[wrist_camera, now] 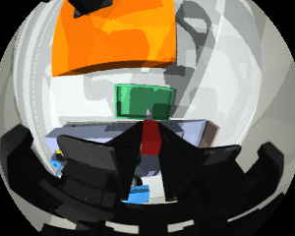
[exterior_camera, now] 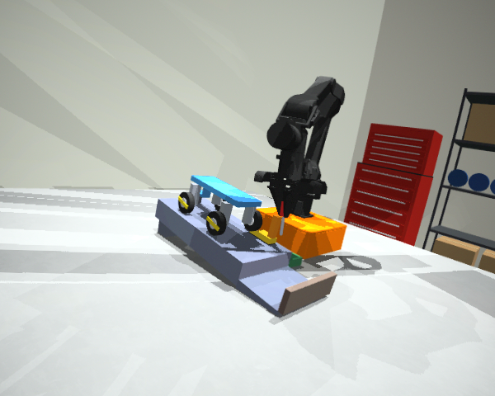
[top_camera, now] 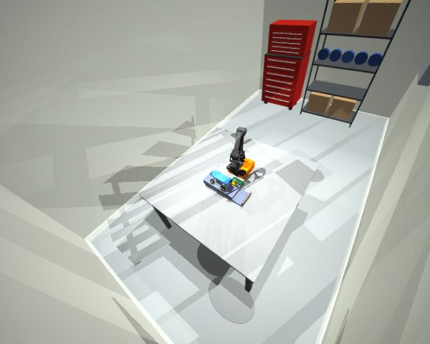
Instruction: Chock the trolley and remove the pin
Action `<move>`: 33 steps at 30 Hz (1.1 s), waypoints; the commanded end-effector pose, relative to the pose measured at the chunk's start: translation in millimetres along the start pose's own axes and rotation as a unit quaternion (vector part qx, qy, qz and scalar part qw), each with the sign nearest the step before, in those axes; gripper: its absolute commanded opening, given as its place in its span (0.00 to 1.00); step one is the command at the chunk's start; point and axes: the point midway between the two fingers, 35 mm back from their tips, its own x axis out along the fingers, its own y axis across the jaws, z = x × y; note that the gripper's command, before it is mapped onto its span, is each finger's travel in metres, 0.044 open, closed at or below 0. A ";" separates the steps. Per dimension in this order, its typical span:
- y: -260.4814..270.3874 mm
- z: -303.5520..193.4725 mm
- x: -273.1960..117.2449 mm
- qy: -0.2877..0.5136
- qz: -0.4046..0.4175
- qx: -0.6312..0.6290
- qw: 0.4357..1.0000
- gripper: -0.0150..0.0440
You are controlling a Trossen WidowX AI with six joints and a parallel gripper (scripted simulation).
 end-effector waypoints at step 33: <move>-15.9 -0.1 57.9 0.003 -0.055 -0.002 0.998 0.58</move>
